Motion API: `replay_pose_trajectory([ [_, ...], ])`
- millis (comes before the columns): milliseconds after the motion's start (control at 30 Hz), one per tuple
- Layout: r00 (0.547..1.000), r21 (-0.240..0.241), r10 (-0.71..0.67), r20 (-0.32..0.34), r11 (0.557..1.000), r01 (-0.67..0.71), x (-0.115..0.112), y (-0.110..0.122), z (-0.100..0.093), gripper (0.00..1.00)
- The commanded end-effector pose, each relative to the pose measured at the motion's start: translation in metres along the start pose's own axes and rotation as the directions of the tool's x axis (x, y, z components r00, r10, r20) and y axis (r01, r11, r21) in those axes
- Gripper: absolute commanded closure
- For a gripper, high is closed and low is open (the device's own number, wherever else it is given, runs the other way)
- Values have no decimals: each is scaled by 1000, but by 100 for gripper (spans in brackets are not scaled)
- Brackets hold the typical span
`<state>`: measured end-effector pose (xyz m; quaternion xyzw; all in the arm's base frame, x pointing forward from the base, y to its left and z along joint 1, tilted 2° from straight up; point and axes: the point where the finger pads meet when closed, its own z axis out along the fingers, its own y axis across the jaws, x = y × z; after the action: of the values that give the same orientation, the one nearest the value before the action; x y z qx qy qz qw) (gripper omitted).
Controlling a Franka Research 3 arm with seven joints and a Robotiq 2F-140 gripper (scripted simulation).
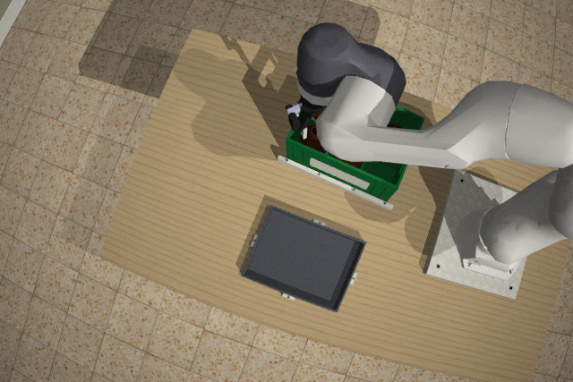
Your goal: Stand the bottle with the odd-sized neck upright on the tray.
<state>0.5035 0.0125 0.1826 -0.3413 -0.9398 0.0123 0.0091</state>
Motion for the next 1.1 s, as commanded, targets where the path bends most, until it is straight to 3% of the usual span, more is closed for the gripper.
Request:
replay_pose_trajectory([
  [0, 1000, 2, 1, 1, 1000, -1, 1, 0, 2, 56],
  [1067, 1000, 2, 1, 1, 1000, -1, 0, 0, 32, 56],
])
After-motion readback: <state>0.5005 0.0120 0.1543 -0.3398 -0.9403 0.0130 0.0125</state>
